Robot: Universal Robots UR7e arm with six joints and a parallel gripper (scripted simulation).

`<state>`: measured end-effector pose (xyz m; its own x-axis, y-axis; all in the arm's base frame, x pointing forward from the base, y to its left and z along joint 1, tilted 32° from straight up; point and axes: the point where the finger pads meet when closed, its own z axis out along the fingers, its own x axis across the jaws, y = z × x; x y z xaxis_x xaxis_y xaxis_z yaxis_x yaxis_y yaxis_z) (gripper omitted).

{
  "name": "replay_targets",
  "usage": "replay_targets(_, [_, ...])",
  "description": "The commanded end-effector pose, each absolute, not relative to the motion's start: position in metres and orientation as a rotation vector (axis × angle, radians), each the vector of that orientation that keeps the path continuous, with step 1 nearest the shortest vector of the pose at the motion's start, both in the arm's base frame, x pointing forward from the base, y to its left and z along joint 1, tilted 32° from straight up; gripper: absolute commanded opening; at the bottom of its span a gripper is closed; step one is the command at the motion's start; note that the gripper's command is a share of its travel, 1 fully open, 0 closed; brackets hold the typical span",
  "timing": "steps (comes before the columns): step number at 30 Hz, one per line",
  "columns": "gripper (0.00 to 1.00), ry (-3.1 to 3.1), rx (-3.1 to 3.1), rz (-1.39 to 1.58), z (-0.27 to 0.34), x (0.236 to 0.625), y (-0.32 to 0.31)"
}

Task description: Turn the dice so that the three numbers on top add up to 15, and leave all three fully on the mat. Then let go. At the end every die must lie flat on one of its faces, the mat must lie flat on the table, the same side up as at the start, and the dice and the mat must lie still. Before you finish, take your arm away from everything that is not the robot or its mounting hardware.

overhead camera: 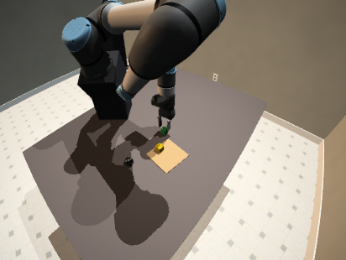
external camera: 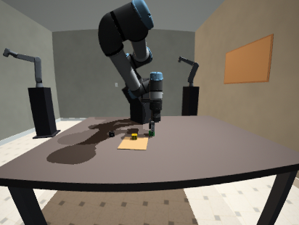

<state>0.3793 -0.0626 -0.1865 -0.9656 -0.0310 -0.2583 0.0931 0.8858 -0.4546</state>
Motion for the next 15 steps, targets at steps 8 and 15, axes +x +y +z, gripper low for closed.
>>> replay_targets(8, [0.87,2.795,0.047,-0.692,-0.204,0.385,-0.072])
replay_targets(15, [0.87,2.795,0.047,-0.692,-0.212,0.387,-0.076])
